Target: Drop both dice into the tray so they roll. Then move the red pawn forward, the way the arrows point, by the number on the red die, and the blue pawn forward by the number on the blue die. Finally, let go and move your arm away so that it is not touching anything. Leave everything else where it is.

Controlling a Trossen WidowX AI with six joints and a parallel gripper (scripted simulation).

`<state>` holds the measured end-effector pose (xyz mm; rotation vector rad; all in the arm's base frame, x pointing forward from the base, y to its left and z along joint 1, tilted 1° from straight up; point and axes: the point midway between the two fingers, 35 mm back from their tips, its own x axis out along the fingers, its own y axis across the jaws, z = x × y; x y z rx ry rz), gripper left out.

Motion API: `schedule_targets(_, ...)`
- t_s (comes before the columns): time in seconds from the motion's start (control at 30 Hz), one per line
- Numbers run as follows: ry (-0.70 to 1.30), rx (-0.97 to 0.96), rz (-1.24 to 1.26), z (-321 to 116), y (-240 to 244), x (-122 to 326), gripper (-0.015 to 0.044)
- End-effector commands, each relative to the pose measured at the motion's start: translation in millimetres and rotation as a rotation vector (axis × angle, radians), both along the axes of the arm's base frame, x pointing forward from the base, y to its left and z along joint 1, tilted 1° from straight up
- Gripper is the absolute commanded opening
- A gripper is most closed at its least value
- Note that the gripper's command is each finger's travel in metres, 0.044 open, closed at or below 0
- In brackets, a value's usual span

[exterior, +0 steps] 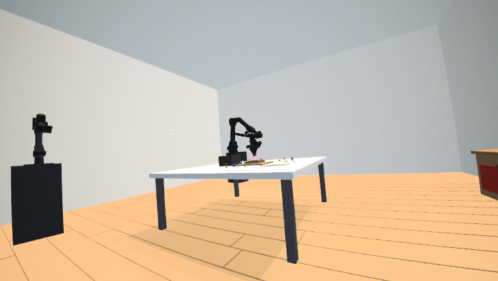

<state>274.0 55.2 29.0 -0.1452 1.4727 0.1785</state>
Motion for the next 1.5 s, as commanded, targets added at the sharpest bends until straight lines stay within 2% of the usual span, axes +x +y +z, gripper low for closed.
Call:
schedule_targets(0.0,-0.085,0.024,-0.006,-6,0,0,0.0)
schedule_targets(0.7,-0.76,0.162,-0.012,-16,1,11,0.0)
schedule_targets(1.17,-0.764,0.163,-0.013,17,-5,-29,0.0)
schedule_targets(1.47,-0.764,0.163,-0.013,17,-5,-30,0.0)
